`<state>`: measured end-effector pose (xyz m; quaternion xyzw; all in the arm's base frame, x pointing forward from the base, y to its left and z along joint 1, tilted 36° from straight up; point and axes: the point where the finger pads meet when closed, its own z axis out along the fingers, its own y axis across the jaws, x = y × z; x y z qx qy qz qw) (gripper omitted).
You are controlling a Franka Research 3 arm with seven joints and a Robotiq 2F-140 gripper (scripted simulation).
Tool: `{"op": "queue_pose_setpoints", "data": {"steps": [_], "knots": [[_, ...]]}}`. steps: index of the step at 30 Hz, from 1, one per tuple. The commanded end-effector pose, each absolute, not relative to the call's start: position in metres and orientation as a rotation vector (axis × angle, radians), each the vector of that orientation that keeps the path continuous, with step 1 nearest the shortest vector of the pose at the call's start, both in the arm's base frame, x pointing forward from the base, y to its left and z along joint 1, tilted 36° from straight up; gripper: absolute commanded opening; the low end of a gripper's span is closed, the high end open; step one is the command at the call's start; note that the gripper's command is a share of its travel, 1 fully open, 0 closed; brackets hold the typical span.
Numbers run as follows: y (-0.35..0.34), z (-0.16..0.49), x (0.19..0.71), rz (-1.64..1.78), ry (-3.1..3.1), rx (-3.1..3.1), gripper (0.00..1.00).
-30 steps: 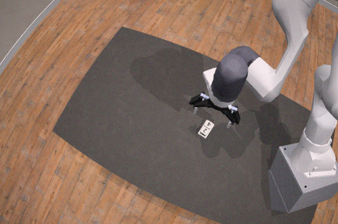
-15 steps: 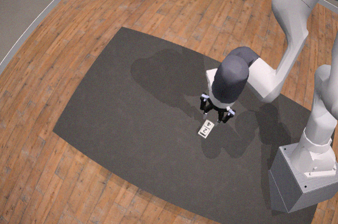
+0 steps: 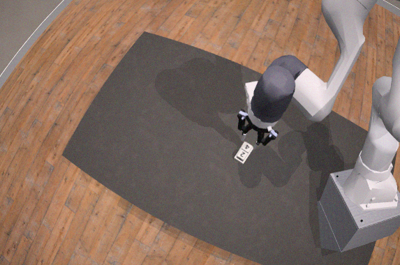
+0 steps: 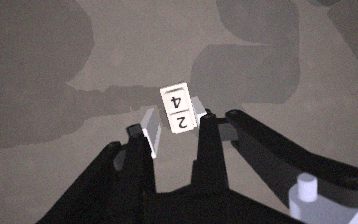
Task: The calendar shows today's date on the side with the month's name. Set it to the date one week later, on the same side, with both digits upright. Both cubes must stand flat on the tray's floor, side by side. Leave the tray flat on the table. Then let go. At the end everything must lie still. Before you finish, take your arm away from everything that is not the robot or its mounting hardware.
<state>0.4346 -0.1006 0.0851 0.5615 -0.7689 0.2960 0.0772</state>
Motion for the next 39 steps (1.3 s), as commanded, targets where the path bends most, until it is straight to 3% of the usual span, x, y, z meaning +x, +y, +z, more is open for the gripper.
{"op": "queue_pose_setpoints", "data": {"steps": [1, 39], "knots": [[-0.100, 0.084, 0.434, 0.890, -2.313, 1.671, 0.28], [-0.113, 0.065, 0.439, 0.890, -2.313, 1.671, 0.28]]}}
